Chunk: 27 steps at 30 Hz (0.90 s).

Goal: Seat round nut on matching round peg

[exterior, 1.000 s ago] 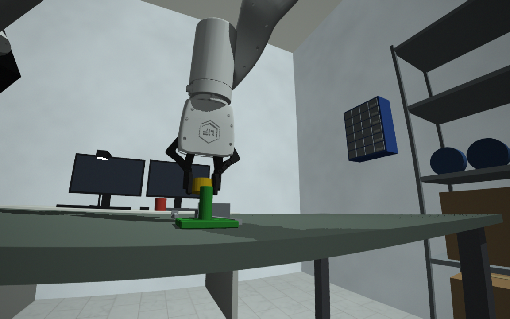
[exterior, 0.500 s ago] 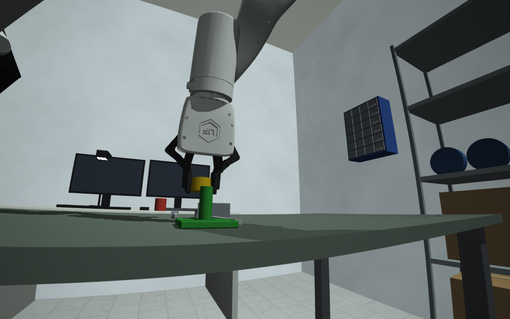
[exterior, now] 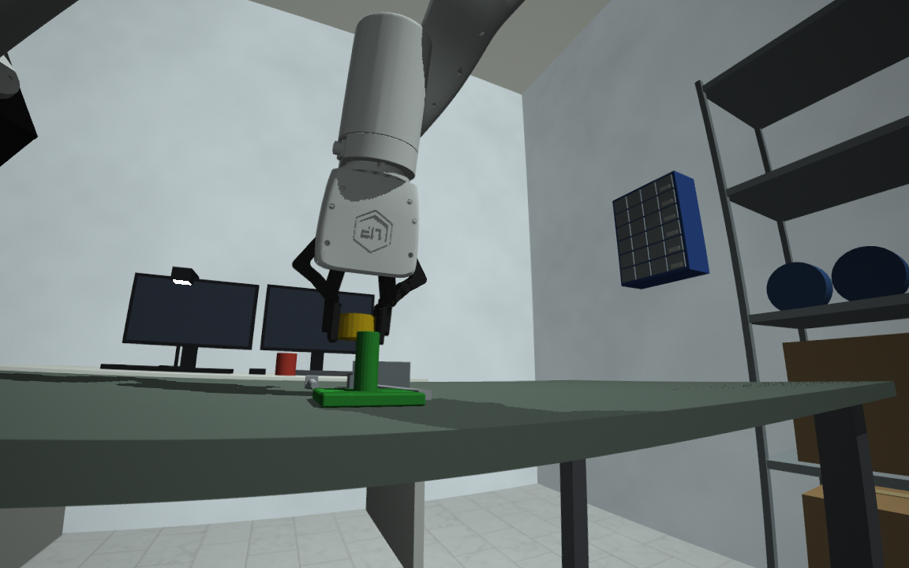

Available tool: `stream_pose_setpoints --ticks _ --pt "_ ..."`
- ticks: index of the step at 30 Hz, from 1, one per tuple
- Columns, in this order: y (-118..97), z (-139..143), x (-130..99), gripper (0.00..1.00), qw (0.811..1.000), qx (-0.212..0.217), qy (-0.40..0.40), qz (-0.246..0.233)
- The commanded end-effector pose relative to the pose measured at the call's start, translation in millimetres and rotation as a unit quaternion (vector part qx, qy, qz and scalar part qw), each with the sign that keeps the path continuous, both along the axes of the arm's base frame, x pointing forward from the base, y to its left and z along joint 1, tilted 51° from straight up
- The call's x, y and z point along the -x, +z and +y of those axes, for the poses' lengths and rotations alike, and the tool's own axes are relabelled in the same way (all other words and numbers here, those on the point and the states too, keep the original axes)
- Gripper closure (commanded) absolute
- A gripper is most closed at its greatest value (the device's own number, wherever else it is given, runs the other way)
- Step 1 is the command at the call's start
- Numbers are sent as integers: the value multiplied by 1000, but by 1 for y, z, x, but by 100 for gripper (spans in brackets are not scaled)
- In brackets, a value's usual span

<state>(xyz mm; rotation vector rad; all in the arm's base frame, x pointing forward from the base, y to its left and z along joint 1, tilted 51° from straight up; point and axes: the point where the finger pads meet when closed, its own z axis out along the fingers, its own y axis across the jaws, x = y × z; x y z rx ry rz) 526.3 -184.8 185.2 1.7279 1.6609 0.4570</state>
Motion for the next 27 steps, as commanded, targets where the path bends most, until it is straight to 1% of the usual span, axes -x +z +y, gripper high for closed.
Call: stream_pose_setpoints --ticks 1,27 --pt "0 0 1 100 1000 -2 2 1" --pt "-1 -1 0 100 1000 -4 5 2"
